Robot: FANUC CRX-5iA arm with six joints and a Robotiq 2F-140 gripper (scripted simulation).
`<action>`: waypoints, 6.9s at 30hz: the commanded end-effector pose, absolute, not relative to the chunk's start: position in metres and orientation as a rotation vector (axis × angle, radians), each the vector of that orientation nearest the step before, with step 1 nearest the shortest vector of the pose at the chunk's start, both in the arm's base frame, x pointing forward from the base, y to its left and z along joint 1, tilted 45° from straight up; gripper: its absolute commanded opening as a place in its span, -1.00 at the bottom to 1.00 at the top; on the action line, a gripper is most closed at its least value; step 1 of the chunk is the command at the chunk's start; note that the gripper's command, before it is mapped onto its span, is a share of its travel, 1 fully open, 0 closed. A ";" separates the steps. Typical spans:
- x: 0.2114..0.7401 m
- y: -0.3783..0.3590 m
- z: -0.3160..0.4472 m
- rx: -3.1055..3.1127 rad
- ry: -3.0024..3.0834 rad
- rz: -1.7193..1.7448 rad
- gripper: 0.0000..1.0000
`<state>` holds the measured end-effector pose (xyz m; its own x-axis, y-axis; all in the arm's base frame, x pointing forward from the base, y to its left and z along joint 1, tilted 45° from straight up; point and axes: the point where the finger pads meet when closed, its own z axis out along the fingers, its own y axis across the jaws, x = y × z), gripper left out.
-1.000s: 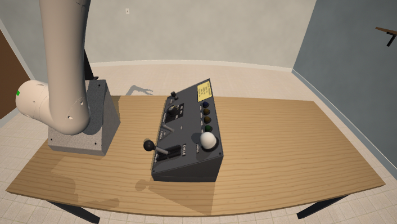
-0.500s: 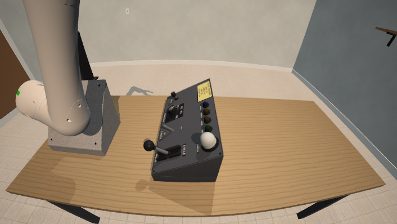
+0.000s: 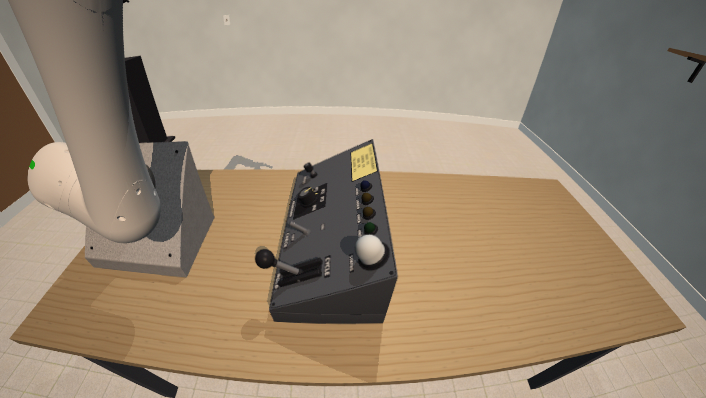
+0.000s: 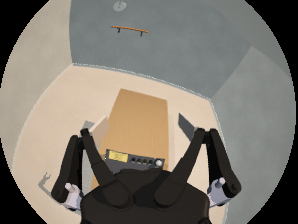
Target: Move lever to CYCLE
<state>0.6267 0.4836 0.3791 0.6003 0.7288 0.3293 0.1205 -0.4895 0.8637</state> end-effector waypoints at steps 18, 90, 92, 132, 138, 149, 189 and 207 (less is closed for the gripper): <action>0.615 0.432 0.382 1.965 0.646 0.873 1.00; 0.501 0.179 0.308 2.067 0.527 0.734 1.00; 0.501 0.179 0.308 2.067 0.527 0.734 1.00; 0.425 0.075 0.240 2.145 0.503 0.687 1.00; 0.425 0.075 0.240 2.145 0.503 0.687 1.00; 0.407 0.053 0.222 2.165 0.500 0.679 1.00; 0.354 -0.004 0.169 2.221 0.499 0.664 1.00; 0.340 -0.018 0.154 2.236 0.500 0.662 1.00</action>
